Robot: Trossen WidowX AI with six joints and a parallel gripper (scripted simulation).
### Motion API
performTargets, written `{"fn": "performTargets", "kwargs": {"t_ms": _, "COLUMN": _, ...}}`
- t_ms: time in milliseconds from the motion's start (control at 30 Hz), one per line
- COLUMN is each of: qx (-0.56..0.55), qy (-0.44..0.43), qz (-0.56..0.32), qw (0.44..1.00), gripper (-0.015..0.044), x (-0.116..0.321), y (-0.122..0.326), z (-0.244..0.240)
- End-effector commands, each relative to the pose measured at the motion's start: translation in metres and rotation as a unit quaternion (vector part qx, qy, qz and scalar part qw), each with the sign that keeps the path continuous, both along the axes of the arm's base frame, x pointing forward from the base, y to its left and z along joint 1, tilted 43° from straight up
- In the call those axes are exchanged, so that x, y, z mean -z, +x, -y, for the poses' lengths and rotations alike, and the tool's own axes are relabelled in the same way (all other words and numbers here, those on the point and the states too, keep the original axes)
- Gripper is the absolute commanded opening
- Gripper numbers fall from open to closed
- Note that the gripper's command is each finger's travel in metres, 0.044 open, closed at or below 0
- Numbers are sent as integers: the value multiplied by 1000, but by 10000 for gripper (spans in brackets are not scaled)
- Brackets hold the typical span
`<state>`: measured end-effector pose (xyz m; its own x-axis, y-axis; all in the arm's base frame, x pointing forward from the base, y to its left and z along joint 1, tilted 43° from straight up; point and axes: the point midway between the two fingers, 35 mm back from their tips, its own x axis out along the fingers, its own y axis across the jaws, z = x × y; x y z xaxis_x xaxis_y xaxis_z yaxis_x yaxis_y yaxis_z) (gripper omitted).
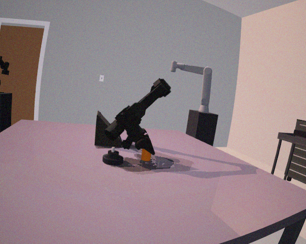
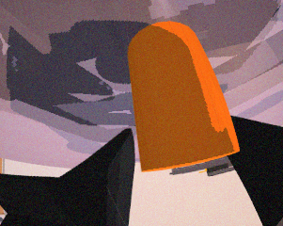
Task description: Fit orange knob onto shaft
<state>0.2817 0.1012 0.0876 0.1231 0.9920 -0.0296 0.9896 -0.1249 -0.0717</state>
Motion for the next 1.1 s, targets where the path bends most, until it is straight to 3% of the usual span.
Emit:
{"fn": "performTargets", "kwargs": {"t_ms": 0, "qx": 0, "qy": 0, "qz": -1, "qw": 1000, "gripper": 260, "x": 0, "y": 0, "z": 0}}
{"fn": "performTargets", "kwargs": {"t_ms": 433, "qx": 0, "qy": 0, "qz": -1, "qw": 1000, "gripper": 260, "x": 0, "y": 0, "z": 0}}
{"fn": "performTargets", "kwargs": {"t_ms": 667, "qx": 0, "qy": 0, "qz": -1, "qw": 1000, "gripper": 440, "x": 0, "y": 0, "z": 0}}
{"fn": "performTargets", "kwargs": {"t_ms": 933, "qx": -4, "qy": -3, "qz": -2, "qw": 1000, "gripper": 440, "x": -1, "y": 0, "z": 0}}
{"fn": "performTargets", "kwargs": {"t_ms": 1067, "qx": -73, "qy": -92, "qz": -9, "qw": 993, "gripper": 440, "x": -22, "y": -6, "z": 12}}
